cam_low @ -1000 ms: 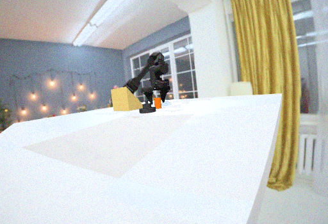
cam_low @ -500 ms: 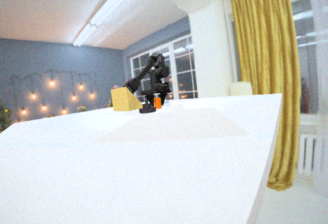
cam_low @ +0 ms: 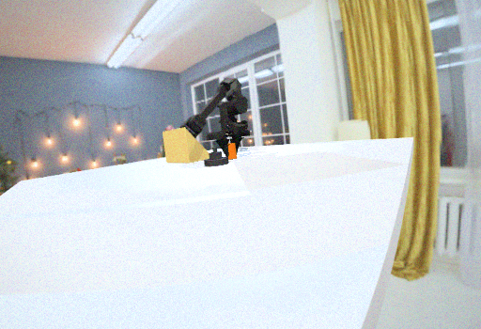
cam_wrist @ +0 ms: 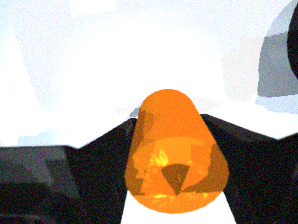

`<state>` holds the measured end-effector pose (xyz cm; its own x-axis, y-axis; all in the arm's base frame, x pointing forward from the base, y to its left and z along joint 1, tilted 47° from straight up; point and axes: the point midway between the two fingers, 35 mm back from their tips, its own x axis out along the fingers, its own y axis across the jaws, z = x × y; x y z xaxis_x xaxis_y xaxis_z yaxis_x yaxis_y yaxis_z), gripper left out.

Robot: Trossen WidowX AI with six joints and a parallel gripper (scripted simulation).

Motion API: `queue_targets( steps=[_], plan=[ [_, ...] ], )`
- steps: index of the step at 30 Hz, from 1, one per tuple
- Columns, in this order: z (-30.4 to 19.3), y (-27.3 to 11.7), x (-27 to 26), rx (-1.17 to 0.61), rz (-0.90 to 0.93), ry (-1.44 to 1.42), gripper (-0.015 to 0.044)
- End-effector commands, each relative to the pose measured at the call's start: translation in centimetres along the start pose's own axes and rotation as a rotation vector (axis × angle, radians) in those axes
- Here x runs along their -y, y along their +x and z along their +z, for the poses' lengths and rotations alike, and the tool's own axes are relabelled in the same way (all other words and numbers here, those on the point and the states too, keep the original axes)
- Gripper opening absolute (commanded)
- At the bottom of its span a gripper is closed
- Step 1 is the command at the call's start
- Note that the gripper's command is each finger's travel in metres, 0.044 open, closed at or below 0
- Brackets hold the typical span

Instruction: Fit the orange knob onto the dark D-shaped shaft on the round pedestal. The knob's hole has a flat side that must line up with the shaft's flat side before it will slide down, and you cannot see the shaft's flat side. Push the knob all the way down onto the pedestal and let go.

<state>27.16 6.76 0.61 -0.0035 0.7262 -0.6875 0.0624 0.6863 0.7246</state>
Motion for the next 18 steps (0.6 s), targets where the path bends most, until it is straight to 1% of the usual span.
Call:
queue_targets(
  steps=[1, 18],
  plan=[
    [0.6, -1.5, 0.0, 0.009, -0.004, -0.004, 0.0000],
    [1.2, -11.1, -0.7, 0.008, -0.009, -0.003, 0.0000]
  ],
)
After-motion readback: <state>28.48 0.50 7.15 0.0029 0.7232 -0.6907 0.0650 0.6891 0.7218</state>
